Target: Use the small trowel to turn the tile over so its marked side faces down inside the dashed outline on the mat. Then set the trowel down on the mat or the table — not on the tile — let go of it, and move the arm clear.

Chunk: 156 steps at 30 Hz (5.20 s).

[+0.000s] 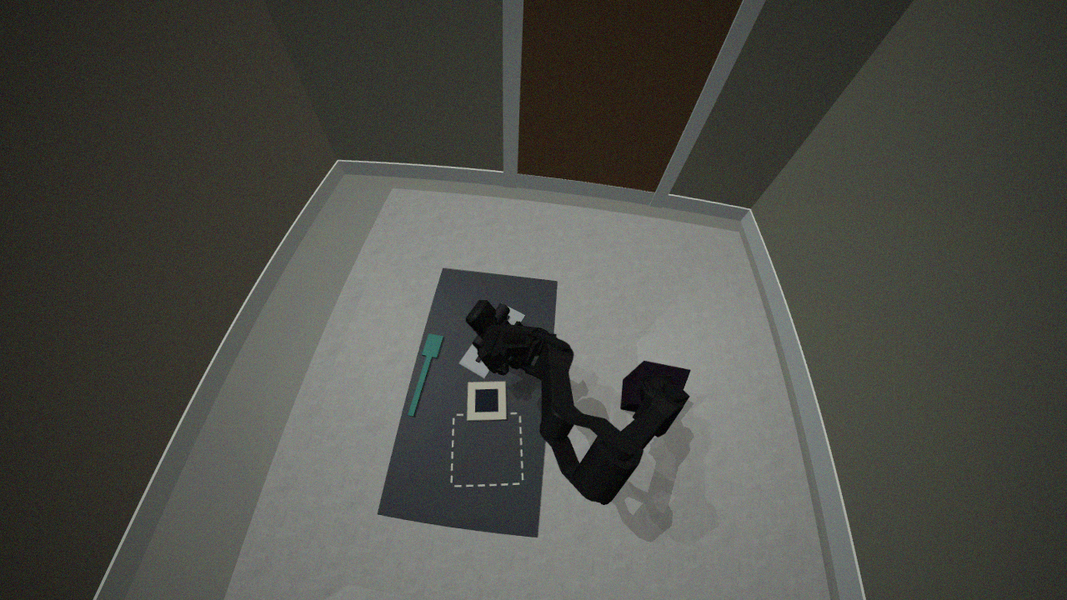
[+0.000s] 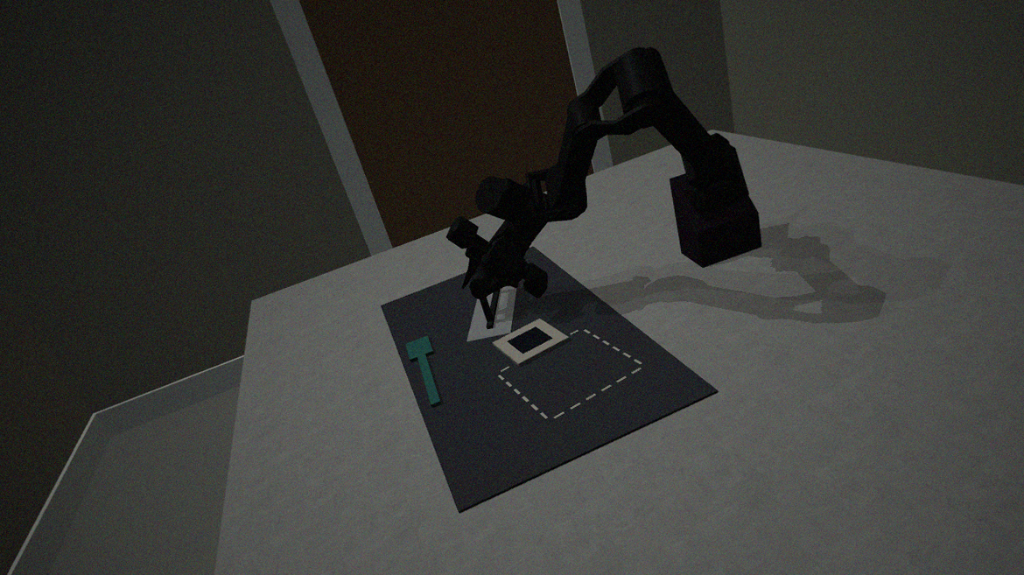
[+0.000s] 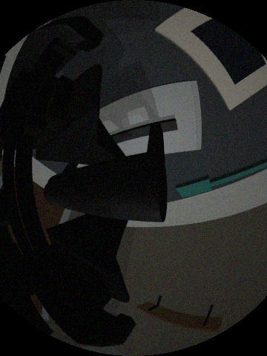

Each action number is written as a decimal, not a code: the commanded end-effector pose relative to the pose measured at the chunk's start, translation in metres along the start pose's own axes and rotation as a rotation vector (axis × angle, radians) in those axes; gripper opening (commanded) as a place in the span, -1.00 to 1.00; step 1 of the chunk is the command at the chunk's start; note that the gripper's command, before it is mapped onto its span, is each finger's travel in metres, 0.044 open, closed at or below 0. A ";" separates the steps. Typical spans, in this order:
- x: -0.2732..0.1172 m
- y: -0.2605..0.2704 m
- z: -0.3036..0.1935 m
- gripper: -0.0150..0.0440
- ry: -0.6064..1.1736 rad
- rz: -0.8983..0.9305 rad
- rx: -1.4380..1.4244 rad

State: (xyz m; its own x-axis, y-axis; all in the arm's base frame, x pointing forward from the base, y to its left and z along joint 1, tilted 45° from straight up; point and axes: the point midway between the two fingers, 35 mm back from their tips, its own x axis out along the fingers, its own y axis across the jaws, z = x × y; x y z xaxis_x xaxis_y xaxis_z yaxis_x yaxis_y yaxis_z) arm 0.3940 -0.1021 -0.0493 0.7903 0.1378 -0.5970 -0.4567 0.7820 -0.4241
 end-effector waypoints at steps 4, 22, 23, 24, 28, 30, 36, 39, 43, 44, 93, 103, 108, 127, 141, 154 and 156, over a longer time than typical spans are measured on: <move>-0.012 -0.018 -0.001 -0.49 0.005 0.000 0.000; -0.039 -0.047 0.000 -0.49 0.002 -0.001 -0.003; -0.039 -0.047 0.000 -0.49 0.002 -0.001 -0.003; -0.039 -0.047 0.000 -0.49 0.002 -0.001 -0.003; -0.039 -0.047 0.000 -0.49 0.002 -0.001 -0.003; -0.039 -0.047 0.000 -0.49 0.002 -0.001 -0.003; -0.035 -0.047 0.002 -0.49 -0.052 0.002 -0.064; -0.033 -0.046 0.004 -0.49 -0.117 0.002 -0.140; -0.030 -0.045 0.006 -0.49 -0.204 -0.003 -0.244; -0.030 -0.045 0.007 -0.49 -0.225 -0.005 -0.270; -0.007 -0.005 0.018 -0.49 -0.363 -0.028 -0.443; -0.013 0.000 0.031 -0.49 -0.363 -0.027 -0.442; -0.016 0.003 0.038 -0.49 -0.364 -0.027 -0.441; -0.022 0.008 0.049 -0.49 -0.364 -0.027 -0.440; -0.036 -0.009 0.050 -0.49 -0.429 0.001 -0.364; -0.060 -0.018 0.070 -0.49 -0.429 0.002 -0.363; -0.063 -0.018 0.074 -0.49 -0.429 0.002 -0.363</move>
State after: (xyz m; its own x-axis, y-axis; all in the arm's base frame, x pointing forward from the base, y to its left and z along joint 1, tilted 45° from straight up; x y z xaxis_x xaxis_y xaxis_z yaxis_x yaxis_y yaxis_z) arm 0.3826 -0.0795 0.0319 0.8419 0.4408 -0.3114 -0.5255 0.5383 -0.6588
